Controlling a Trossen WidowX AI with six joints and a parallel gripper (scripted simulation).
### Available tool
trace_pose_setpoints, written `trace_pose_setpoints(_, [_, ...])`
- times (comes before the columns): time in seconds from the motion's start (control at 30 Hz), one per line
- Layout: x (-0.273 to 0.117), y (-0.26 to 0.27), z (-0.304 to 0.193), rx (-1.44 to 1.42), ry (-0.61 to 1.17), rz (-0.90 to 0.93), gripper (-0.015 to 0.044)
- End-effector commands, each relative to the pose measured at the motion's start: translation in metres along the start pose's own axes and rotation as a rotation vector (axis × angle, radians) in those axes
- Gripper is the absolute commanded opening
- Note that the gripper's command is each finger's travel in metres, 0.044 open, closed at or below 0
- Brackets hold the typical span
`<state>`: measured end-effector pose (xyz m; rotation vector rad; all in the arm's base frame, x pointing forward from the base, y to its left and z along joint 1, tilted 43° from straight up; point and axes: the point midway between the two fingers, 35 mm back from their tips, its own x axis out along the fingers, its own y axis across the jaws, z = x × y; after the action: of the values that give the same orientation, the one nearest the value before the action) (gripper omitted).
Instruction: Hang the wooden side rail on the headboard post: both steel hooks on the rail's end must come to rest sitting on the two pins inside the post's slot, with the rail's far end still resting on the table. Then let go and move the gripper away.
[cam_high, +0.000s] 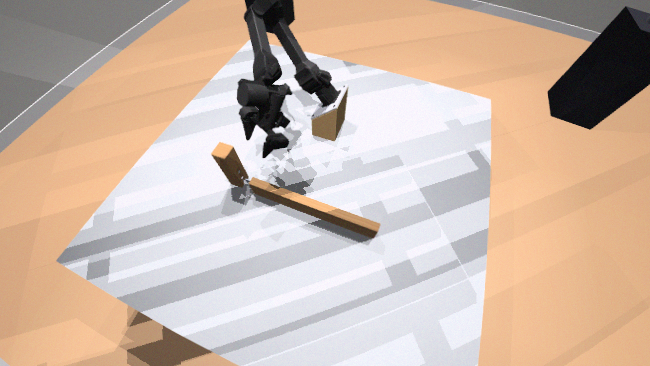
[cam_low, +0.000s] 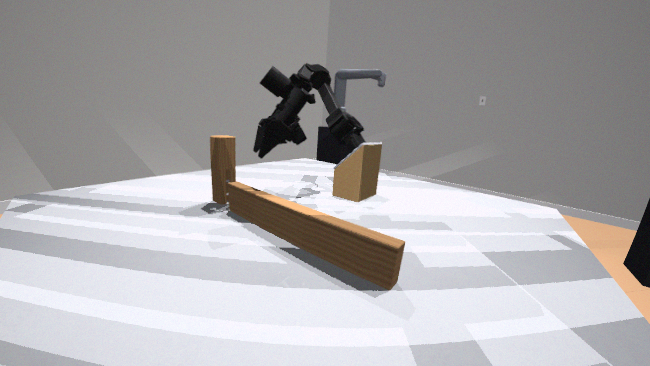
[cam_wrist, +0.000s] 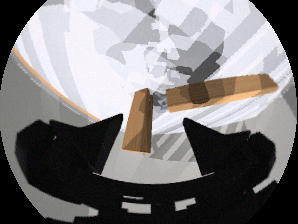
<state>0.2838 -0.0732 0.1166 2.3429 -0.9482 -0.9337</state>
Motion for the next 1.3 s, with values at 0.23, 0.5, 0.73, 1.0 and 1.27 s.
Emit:
trace_pose_setpoints(0.23, [0.0, -0.001, 0.004, 0.002, -0.008, 0.004, 0.044])
trace_pose_setpoints(0.5, [0.0, -0.003, 0.004, -0.06, -0.011, -0.002, 0.044])
trace_pose_setpoints(0.73, [-0.001, -0.021, -0.004, -0.694, -0.028, -0.06, 0.044])
trace_pose_setpoints(1.0, [0.0, -0.029, -0.014, -1.413, -0.033, -0.115, 0.044])
trace_pose_setpoints(1.27, [-0.001, -0.035, -0.022, -2.134, -0.014, -0.19, 0.044])
